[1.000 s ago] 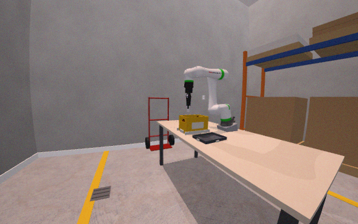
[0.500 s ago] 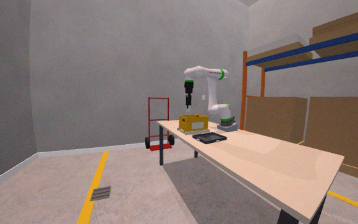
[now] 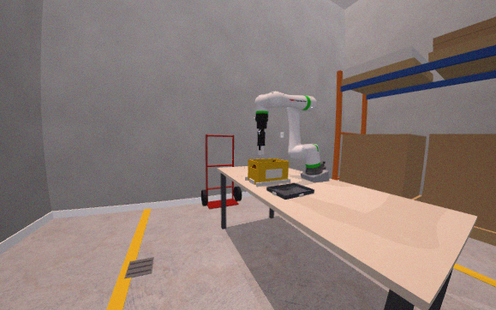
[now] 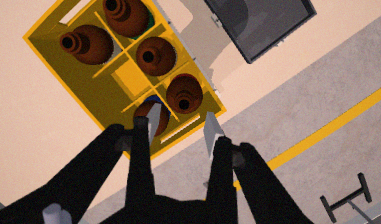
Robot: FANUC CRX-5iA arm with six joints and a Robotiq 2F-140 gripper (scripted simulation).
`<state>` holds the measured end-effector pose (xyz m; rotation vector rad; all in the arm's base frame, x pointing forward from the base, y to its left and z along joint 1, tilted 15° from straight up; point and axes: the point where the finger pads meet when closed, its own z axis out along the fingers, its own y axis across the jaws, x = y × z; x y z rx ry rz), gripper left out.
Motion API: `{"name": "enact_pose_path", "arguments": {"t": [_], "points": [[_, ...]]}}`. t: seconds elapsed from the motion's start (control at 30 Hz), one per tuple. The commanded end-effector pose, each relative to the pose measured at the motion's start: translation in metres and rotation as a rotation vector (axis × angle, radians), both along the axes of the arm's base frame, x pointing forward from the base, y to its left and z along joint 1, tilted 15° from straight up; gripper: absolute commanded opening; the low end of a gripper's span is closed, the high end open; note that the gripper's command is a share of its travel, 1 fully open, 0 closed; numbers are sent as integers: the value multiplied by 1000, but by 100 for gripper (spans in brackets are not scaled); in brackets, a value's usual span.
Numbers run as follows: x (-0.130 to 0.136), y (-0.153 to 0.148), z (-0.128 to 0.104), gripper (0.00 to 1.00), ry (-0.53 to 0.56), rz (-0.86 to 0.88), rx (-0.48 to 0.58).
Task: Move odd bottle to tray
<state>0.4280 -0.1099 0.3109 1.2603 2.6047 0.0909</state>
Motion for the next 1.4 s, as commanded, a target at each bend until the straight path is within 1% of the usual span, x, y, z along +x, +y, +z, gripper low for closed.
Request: {"name": "enact_pose_path", "arguments": {"t": [0.0, 0.63, 1.37], "points": [[0, 0, 1, 44, -2, 0, -1], [1, 0, -4, 44, -1, 0, 0], [7, -1, -27, 44, -1, 0, 0]]}}
